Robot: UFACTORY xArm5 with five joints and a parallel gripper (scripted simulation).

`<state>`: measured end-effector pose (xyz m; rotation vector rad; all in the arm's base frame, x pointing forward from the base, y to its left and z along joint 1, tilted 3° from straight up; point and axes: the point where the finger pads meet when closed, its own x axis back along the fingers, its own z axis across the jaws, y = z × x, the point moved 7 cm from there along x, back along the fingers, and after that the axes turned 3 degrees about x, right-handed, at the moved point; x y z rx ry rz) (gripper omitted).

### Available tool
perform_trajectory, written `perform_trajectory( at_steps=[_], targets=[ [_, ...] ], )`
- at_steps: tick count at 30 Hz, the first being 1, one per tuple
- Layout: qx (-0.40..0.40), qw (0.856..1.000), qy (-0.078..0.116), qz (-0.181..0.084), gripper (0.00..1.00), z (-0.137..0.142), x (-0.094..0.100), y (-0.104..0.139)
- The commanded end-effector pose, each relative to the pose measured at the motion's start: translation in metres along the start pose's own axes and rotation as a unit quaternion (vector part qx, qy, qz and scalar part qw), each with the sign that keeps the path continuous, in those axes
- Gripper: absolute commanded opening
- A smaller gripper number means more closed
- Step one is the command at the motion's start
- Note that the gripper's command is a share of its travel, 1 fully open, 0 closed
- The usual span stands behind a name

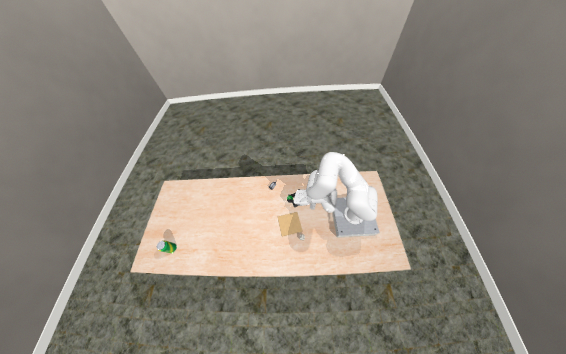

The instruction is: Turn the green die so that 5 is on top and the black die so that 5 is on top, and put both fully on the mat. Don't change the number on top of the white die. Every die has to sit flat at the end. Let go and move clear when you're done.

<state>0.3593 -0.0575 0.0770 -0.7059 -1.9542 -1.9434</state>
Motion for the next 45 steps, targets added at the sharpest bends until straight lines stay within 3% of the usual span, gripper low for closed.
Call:
perform_trajectory(
  at_steps=[1,10,45],
  targets=[
    [0.000,1.000,0.000,-0.002,0.27,0.001,-0.009,-0.012],
    [0.000,1.000,0.000,-0.002,0.27,0.002,-0.023,-0.031],
    [0.000,1.000,0.000,-0.002,0.27,0.002,-0.025,-0.034]
  ],
)
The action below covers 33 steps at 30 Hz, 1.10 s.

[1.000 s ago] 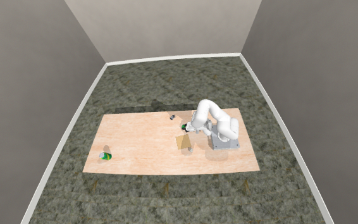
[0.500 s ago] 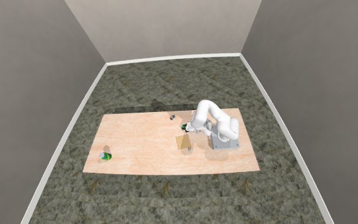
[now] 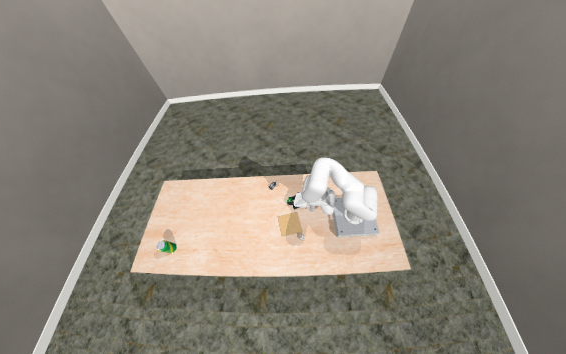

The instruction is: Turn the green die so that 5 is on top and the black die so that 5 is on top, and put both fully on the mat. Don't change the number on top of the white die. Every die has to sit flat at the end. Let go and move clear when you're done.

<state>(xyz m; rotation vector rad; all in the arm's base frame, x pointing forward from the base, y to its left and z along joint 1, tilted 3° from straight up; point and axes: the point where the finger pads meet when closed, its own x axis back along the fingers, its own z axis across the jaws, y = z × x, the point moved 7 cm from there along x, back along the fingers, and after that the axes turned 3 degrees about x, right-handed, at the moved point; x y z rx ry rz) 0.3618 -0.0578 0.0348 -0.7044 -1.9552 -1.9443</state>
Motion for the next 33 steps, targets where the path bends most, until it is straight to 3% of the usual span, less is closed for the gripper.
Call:
perform_trajectory(
  at_steps=[1,33],
  targets=[
    [0.000,1.000,0.000,-0.001,0.27,0.0000,0.0001,0.0006],
    [0.000,1.000,0.000,-0.001,0.27,0.0004,-0.0054,-0.0073]
  ],
)
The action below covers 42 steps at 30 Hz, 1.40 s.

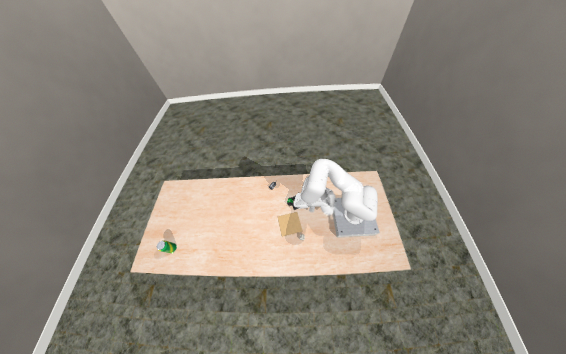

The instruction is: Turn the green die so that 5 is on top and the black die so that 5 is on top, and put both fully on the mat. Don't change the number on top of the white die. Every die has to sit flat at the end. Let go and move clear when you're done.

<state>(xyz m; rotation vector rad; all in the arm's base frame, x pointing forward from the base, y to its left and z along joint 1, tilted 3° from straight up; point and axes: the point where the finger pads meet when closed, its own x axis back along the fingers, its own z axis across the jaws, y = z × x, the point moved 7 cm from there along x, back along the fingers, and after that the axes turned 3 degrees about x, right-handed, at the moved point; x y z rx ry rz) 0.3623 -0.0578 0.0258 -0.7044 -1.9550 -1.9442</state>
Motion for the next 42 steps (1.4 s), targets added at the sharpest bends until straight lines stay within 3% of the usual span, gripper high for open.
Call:
perform_trajectory(
  at_steps=[1,37,42],
  targets=[
    [0.000,1.000,0.000,-0.001,0.27,0.0000,-0.0003,0.0001],
    [0.000,1.000,0.000,-0.001,0.27,0.0000,-0.0003,0.0001],
    [0.000,1.000,0.000,-0.001,0.35,0.0000,-0.0003,0.0001]
  ],
)
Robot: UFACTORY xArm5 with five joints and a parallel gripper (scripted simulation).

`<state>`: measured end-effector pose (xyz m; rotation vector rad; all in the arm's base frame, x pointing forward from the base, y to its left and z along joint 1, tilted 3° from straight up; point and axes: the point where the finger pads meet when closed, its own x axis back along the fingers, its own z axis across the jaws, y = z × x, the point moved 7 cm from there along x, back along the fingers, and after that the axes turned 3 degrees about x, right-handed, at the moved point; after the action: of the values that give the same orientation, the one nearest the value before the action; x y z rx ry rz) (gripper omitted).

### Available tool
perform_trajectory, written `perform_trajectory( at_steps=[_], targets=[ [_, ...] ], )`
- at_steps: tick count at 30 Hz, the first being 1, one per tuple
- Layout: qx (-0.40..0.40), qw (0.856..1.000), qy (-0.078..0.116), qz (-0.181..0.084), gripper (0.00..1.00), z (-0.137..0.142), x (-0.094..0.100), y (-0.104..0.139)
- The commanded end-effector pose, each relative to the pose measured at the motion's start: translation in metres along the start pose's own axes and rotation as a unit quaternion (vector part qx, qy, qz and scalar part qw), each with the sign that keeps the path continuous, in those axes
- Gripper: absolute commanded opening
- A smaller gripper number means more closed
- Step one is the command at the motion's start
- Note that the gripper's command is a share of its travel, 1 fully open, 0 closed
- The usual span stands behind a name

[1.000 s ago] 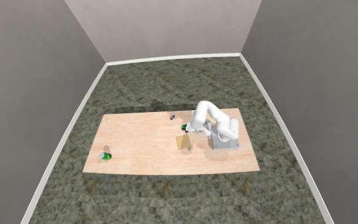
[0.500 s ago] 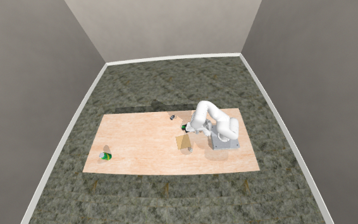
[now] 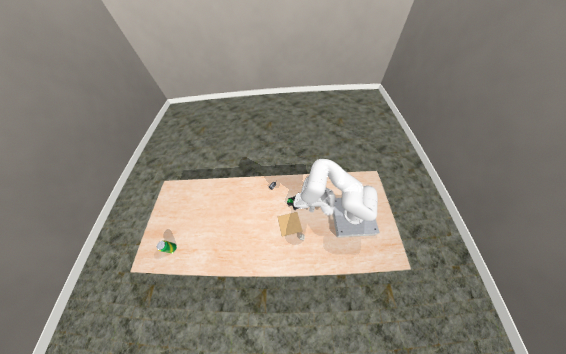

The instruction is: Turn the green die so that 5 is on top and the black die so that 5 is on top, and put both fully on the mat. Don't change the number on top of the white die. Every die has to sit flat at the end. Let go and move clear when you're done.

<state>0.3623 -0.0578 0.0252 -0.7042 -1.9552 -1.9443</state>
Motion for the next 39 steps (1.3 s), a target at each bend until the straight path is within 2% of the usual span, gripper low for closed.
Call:
perform_trajectory(
  at_steps=[1,2,4,5,7,8,39],
  targets=[
    [0.000,1.000,0.000,-0.001,0.35,0.0000,0.0001,0.0006],
    [0.000,1.000,0.000,-0.001,0.39,0.0000,0.0001,0.0006],
    [0.000,1.000,0.000,-0.001,0.39,0.0000,0.0001,0.0006],
    [0.000,1.000,0.000,-0.001,0.43,0.0000,0.0001,0.0006],
    [0.000,1.000,0.000,-0.001,0.43,0.0000,0.0001,0.0006],
    [0.000,1.000,0.000,-0.001,0.47,0.0000,0.0001,0.0006],
    [0.000,1.000,0.000,-0.001,0.47,0.0000,0.0001,0.0006]
  ],
)
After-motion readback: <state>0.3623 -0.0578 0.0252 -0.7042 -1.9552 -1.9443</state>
